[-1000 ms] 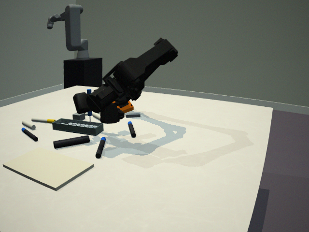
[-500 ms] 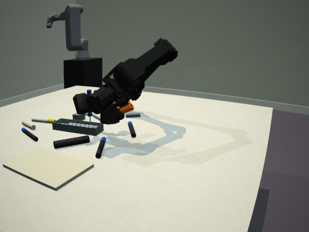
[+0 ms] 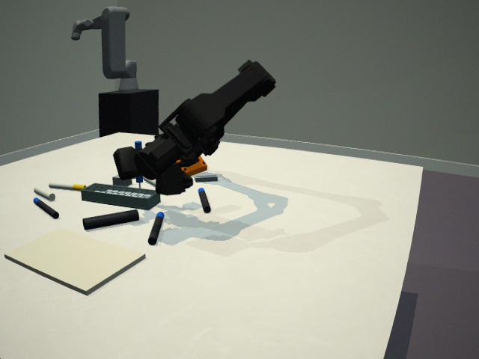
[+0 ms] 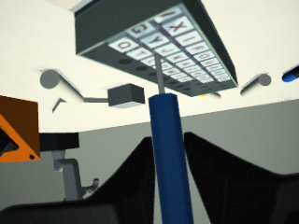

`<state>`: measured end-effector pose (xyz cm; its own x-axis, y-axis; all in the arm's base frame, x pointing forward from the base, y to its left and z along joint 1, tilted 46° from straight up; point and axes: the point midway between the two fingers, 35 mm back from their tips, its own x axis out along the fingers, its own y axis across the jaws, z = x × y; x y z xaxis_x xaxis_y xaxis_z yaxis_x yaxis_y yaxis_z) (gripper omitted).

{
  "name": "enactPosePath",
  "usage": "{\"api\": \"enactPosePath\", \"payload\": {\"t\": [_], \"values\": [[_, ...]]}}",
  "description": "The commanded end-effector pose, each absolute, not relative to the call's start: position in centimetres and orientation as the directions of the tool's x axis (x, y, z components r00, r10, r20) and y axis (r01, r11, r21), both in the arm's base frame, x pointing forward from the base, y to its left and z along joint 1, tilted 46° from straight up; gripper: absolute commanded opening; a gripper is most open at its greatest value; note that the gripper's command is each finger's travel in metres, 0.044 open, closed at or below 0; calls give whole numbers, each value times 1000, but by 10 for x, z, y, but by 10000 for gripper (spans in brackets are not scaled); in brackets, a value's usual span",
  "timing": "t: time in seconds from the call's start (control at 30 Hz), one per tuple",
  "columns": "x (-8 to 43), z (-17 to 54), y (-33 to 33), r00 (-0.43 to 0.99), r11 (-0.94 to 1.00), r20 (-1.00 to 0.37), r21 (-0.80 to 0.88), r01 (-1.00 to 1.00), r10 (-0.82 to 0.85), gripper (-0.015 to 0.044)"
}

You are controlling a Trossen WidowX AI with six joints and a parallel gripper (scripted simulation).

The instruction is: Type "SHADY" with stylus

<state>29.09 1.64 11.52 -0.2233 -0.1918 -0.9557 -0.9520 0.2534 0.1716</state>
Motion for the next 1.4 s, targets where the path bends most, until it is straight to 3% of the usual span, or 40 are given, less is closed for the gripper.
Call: {"api": "enactPosePath", "payload": {"t": [0.0,1.37], "values": [[291,113,18,-226,257,-956,174,-951,-188,81],[291,107,25,-226,257,-956,174,-951,-187,81]]}}
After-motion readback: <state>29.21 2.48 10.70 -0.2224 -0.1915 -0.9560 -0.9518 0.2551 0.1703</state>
